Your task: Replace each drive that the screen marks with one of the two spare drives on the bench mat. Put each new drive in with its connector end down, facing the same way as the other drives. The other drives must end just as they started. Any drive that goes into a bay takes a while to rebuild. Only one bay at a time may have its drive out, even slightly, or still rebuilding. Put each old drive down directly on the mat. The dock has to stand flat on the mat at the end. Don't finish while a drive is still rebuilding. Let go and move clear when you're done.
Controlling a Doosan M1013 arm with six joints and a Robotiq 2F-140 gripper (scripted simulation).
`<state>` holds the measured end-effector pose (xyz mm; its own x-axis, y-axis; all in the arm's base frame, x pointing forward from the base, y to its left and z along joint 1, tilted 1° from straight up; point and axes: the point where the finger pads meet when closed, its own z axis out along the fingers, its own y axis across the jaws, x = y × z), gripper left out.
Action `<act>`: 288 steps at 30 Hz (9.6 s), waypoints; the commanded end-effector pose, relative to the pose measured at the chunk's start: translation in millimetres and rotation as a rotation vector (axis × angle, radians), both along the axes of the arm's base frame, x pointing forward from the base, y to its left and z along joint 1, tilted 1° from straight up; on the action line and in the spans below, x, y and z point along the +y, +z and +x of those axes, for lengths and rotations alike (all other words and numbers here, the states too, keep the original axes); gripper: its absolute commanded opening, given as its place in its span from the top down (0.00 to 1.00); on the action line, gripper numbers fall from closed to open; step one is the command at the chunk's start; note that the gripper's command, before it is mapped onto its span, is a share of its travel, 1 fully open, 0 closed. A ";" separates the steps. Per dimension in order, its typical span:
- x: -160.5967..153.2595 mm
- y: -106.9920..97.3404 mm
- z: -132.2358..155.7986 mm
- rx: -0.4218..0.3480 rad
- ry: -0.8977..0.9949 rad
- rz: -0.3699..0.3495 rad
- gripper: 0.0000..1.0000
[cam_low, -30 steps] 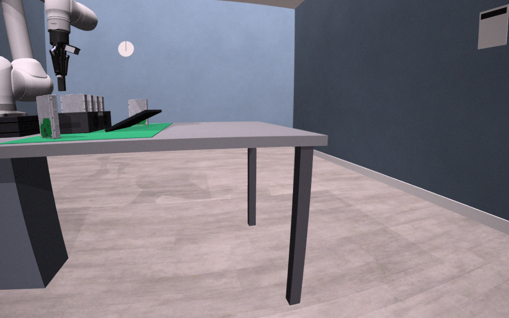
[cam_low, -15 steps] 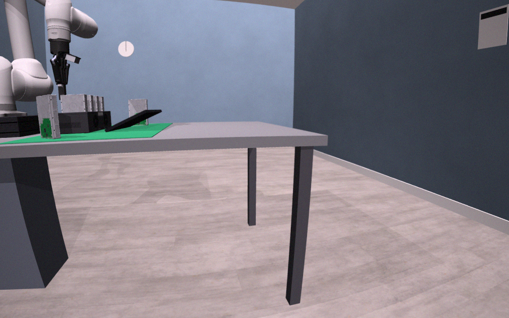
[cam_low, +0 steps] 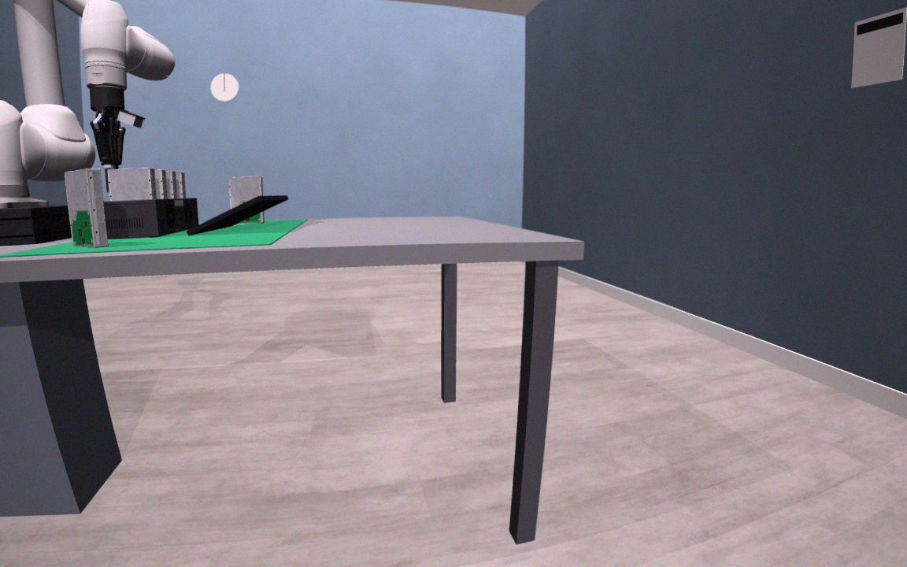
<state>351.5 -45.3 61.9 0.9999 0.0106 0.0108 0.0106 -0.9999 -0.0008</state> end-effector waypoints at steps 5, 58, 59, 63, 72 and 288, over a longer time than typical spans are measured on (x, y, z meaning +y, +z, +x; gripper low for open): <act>0.1 -7.5 0.8 -0.001 0.000 0.000 0.90; 0.1 -12.4 1.5 -0.001 0.000 0.000 0.90; 0.1 -12.4 1.5 -0.001 0.000 0.000 0.90; 0.1 -12.5 1.5 -0.001 0.000 0.000 0.90; 0.1 -13.9 1.5 -0.001 0.000 0.000 0.90; 0.3 77.7 79.4 0.001 -1.571 0.018 0.11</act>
